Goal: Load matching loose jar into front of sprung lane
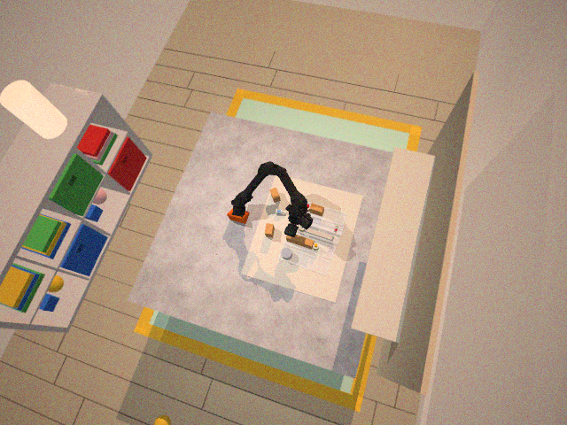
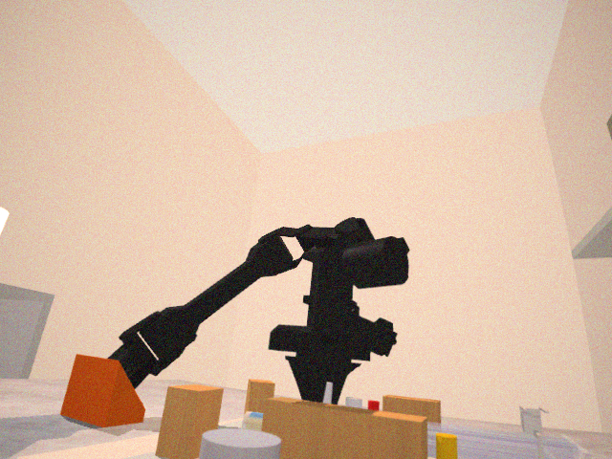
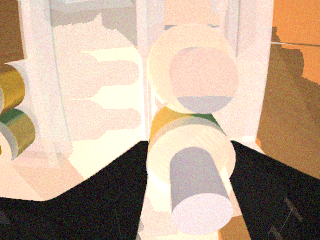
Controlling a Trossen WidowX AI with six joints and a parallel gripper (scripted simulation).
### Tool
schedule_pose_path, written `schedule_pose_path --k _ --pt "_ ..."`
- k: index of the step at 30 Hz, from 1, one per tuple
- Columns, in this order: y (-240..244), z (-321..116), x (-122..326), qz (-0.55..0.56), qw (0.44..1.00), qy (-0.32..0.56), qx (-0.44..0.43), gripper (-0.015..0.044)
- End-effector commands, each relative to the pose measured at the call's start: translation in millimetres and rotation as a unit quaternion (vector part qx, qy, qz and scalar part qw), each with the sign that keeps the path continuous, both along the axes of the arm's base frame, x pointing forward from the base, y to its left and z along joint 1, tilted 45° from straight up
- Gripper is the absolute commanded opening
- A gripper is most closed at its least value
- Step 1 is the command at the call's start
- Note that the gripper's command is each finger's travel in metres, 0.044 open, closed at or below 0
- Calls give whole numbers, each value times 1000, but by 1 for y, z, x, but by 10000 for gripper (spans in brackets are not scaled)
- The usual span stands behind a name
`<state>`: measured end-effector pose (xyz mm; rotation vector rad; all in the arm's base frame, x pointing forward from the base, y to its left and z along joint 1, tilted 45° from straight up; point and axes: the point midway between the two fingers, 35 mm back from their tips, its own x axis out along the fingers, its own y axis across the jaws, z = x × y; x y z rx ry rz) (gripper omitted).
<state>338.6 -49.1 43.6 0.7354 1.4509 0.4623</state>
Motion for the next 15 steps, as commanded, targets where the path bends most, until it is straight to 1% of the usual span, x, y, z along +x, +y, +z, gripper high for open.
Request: schedule_pose_path --k 1,15 --pt "1 0 3 -2 1000 -8 2 0" --pt "4 -4 3 -2 1000 -8 2 0"
